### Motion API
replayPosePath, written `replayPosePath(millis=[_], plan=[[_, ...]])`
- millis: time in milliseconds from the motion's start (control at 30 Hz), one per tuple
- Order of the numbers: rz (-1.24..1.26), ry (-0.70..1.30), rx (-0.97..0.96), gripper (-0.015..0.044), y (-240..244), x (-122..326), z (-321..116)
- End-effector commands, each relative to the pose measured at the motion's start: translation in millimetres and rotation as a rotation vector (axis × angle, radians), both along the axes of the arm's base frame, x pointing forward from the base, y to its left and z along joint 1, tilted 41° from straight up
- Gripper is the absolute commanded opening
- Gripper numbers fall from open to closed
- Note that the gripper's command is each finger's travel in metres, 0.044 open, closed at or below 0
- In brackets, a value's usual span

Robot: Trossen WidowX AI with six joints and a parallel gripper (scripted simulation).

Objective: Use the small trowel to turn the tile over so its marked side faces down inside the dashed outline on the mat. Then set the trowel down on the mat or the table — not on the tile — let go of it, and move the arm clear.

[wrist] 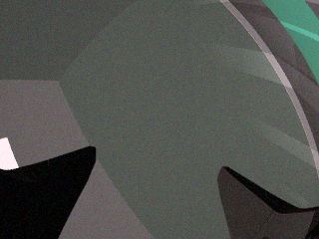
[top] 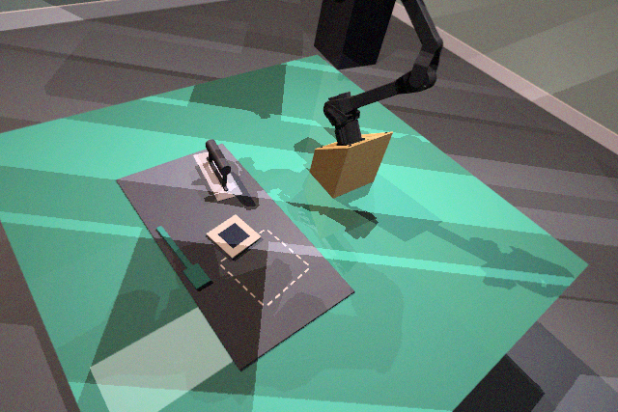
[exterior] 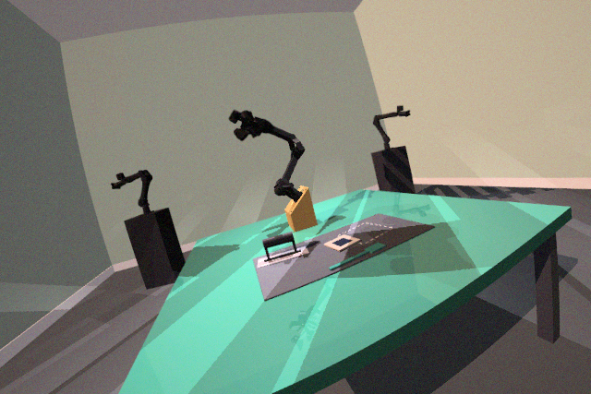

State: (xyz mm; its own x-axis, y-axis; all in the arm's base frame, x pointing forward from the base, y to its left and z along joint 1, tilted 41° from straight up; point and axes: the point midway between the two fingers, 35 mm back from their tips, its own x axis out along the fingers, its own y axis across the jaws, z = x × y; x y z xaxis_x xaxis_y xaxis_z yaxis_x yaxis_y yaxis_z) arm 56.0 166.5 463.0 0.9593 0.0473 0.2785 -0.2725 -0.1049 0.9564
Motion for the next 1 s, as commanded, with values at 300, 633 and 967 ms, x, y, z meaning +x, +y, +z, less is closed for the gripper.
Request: replayPosePath(millis=[300,633,967], plan=[[0.0,0.0,0.0,0.0137,0.0,0.0,0.0],[0.0,0.0,0.0,0.01,0.0,0.0,0.0],[0.0,0.0,0.0,0.0,0.0,0.0,0.0]])
